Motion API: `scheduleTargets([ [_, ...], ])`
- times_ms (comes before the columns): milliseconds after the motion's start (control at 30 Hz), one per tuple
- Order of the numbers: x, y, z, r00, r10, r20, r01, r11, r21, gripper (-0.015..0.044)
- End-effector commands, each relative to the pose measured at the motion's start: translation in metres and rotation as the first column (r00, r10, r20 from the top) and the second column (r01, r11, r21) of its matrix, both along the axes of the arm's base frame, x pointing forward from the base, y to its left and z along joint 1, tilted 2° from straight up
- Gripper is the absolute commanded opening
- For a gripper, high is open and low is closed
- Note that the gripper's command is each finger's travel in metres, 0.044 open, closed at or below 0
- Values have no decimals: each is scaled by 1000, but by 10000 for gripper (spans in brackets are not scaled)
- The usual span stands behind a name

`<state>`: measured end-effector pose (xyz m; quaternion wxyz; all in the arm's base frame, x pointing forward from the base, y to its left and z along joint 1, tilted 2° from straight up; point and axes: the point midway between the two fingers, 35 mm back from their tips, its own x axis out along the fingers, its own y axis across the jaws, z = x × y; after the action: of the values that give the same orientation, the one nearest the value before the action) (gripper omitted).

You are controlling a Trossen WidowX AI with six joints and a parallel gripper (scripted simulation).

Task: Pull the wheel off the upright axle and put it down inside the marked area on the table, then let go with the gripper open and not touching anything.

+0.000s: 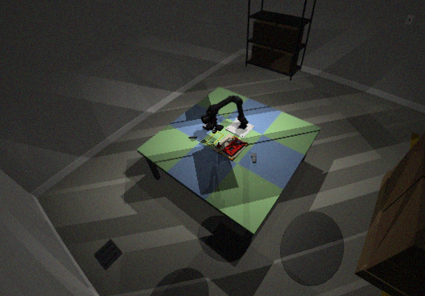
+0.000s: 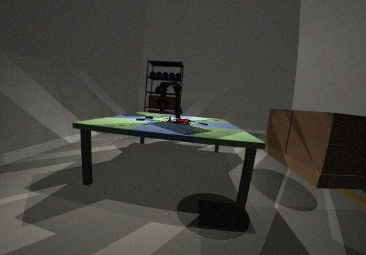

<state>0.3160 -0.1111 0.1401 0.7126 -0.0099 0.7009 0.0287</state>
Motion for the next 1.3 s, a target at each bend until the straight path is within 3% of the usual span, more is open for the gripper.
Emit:
scheduleTargets([
  [0, -7, -8, 1, 1000, 6, 4, -6, 1000, -4, 0],
  [433, -5, -8, -26, 1000, 6, 4, -6, 1000, -4, 0],
  [933, -4, -6, -100, 1000, 6, 4, -6, 1000, -4, 0],
  [1100, -5, -5, -103, 1000, 6, 4, -6, 1000, -4, 0],
  [1267, -5, -5, -99, 1000, 8, 2, -8, 1000, -2, 131],
])
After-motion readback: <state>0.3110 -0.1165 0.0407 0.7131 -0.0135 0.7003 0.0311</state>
